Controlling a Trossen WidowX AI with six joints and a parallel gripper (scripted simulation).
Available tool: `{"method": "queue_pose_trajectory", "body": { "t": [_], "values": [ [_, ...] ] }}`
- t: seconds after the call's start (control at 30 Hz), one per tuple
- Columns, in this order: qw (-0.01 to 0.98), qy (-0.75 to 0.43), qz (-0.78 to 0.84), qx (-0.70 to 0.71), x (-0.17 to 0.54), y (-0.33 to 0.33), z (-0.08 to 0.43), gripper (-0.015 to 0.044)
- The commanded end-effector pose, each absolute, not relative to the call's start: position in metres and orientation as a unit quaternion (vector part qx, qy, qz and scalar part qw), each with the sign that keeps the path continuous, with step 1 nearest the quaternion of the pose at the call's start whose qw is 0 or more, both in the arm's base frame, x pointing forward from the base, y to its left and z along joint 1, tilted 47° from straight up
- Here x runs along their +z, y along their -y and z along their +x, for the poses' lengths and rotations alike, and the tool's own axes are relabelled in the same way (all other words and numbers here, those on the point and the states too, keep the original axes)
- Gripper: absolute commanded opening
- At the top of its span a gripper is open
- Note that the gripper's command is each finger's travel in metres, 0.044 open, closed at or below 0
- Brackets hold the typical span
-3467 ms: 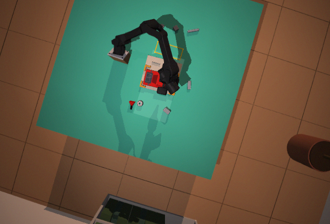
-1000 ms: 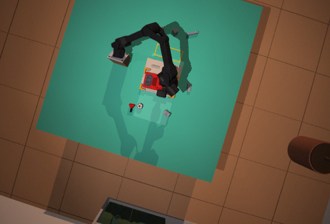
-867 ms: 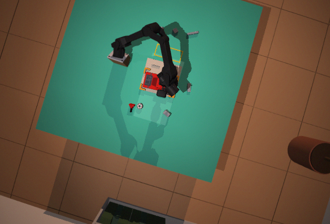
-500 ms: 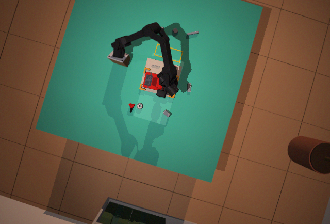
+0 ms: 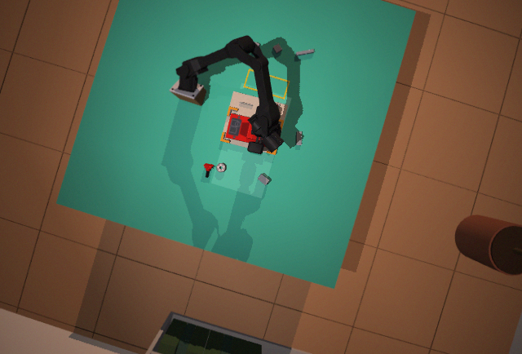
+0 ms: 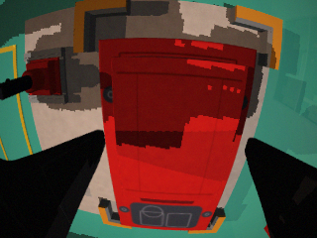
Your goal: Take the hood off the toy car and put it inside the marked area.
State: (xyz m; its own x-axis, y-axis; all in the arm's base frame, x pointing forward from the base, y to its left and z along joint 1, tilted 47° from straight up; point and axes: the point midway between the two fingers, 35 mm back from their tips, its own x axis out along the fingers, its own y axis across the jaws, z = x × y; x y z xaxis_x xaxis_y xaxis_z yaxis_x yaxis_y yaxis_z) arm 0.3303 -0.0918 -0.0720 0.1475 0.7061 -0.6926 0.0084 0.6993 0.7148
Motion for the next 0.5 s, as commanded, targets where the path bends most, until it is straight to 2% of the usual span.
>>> {"method": "queue_pose_trajectory", "body": {
  "t": [0.0,0.47],
  "values": [
    [0.695,-0.604,0.3,0.25,-0.0741,0.0887,0.3297,0.044],
    [0.695,-0.604,0.301,0.25,-0.0787,0.0837,0.3307,0.044]
  ]
}}
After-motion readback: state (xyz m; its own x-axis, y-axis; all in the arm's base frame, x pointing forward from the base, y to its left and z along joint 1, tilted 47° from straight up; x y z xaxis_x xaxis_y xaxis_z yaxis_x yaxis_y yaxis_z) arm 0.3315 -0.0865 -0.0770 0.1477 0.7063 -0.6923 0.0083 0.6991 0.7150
